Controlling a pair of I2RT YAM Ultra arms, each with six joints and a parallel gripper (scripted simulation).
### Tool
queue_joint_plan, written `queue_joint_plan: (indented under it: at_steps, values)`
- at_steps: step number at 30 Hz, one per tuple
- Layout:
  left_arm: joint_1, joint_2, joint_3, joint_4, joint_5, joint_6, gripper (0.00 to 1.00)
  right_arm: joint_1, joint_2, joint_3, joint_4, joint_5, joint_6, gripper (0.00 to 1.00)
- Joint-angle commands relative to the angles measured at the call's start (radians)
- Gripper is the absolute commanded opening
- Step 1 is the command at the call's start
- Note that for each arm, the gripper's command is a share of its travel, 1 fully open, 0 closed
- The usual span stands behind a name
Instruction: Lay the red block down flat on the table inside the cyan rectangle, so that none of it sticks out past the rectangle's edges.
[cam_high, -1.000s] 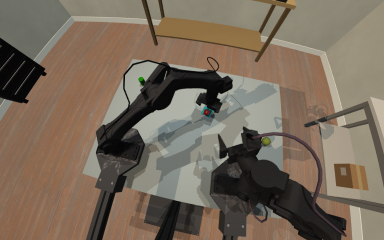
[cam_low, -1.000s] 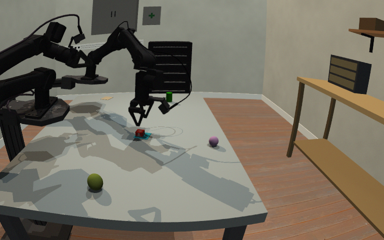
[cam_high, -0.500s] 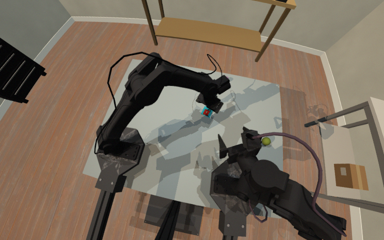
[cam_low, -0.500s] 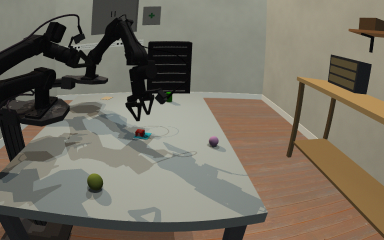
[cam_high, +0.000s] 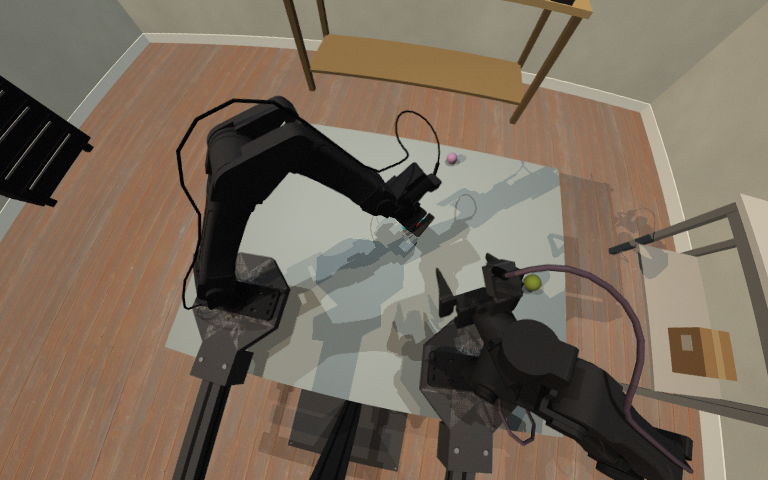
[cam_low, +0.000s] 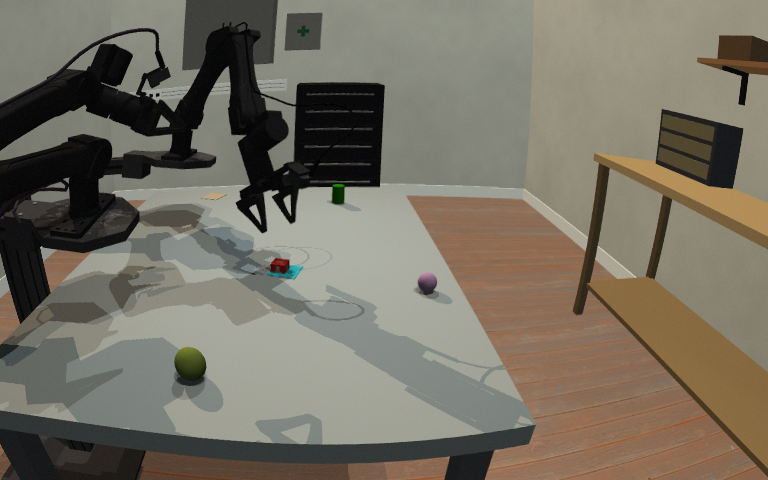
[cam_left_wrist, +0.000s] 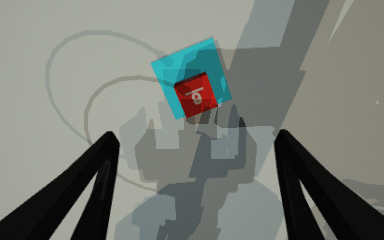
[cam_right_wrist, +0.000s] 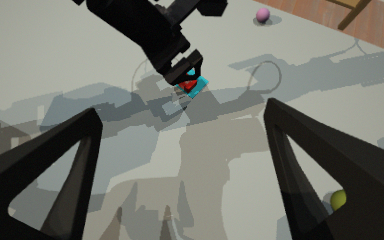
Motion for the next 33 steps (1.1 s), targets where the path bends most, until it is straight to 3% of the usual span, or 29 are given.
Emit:
queue_joint_plan:
  at_steps: [1,9,15,33]
  values:
    - [0.001,-0.071,-0.101,0.253,0.019,0.1,1.0,0.013,-0.017,0.023,0.004,0.012,0.006,1.0]
    - [0.018,-0.087,-0.292,0.57,0.081,0.224,1.0,0.013,-0.017,0.023,0.004,0.012,0.006,1.0]
    - [0.03,-0.061,-0.341,0.674,0.113,0.255,1.0,0.013,-0.017,0.023,0.004,0.012,0.006,1.0]
    - [0.034,-0.052,-0.365,0.695,0.116,0.254,1.0,0.013,-0.017,0.023,0.004,0.012,0.006,1.0]
